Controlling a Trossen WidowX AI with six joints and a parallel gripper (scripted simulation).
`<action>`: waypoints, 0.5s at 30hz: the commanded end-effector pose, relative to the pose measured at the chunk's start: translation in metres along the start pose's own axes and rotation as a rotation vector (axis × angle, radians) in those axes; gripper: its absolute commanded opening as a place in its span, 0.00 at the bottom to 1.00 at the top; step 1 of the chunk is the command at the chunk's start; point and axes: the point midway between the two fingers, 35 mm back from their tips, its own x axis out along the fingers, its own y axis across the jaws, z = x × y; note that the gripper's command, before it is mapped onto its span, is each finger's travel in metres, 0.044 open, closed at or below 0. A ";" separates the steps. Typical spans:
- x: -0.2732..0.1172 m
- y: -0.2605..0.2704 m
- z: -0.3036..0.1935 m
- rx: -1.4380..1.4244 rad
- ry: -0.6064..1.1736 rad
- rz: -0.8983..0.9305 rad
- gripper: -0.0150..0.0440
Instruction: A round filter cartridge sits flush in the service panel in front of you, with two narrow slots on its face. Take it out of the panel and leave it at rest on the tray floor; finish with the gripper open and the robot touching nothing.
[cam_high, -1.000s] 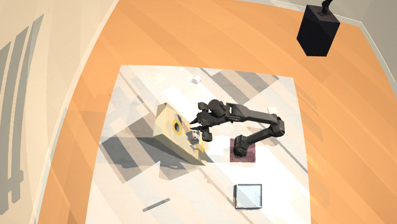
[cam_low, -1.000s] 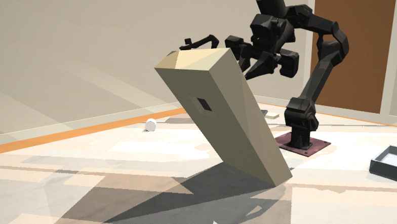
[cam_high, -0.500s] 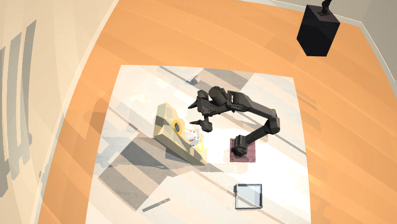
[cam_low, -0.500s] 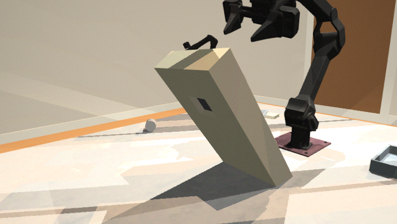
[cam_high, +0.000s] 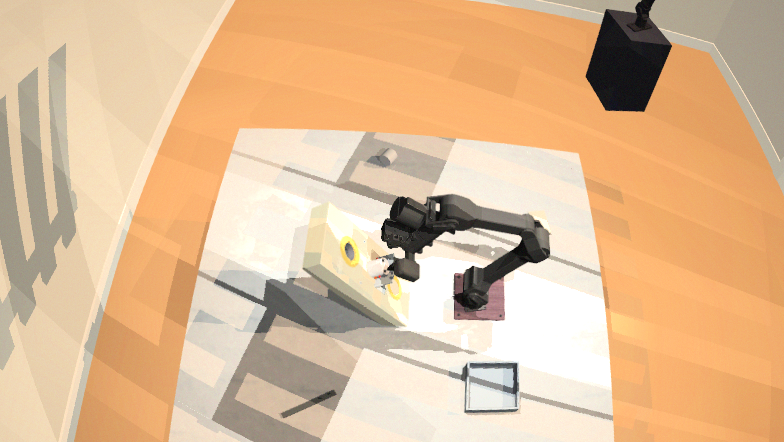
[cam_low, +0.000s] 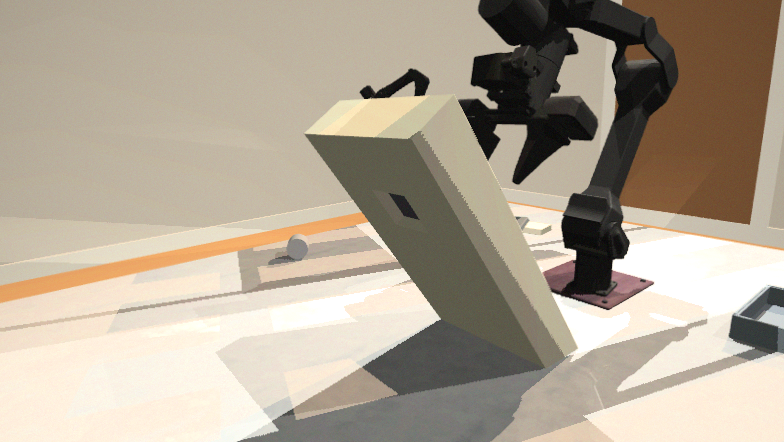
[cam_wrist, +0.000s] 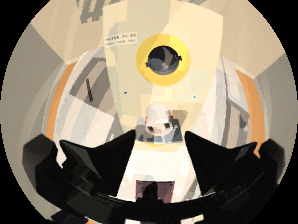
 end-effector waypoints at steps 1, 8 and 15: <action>0.006 0.000 -0.006 0.023 0.026 -0.004 0.77; 0.017 0.000 -0.005 0.023 0.025 -0.004 0.77; 0.028 -0.001 -0.005 0.023 0.025 -0.004 0.77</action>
